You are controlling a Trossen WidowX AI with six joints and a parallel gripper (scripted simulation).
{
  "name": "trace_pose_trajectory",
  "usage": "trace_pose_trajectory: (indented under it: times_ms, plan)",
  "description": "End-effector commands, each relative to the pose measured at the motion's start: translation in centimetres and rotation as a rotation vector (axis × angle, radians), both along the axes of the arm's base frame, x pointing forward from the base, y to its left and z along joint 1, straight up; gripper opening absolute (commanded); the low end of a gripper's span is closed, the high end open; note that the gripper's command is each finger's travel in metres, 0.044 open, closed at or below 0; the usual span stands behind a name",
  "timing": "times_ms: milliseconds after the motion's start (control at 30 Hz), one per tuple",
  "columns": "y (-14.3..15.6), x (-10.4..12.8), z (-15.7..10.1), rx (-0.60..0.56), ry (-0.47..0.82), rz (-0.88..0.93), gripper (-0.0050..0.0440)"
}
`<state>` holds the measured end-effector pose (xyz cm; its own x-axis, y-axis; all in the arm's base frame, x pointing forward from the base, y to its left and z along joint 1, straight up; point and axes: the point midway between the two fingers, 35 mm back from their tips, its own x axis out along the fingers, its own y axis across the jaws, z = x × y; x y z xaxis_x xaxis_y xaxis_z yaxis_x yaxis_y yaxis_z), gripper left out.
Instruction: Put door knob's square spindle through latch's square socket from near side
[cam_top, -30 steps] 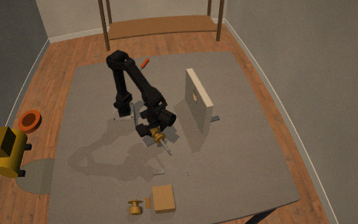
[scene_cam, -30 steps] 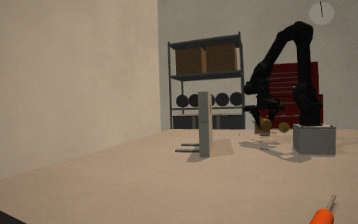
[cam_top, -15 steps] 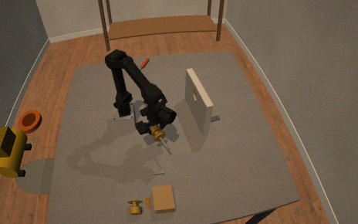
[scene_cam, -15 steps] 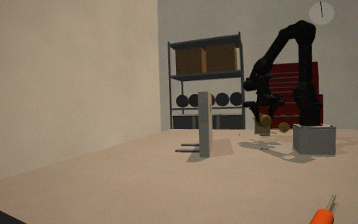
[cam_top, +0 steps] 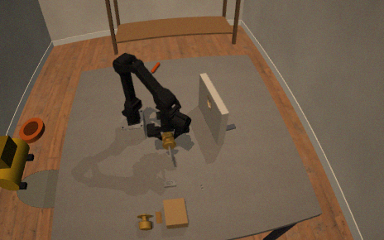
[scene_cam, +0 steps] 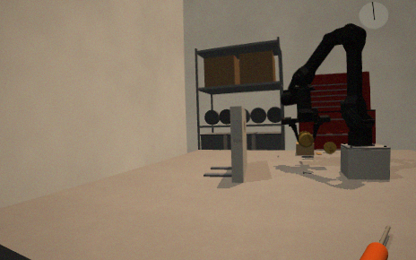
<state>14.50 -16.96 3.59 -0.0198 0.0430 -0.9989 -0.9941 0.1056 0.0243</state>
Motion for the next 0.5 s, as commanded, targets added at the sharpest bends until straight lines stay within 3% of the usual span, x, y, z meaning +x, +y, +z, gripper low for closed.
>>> trace_pose_trajectory:
  times_ms: [0, 467]
  plan:
    - [-0.3, 0.7, 0.5, -0.012, -0.006, -0.096, 0.0000]
    - [0.3, 1.9, 1.2, -0.007, 0.009, -0.470, 0.0000]
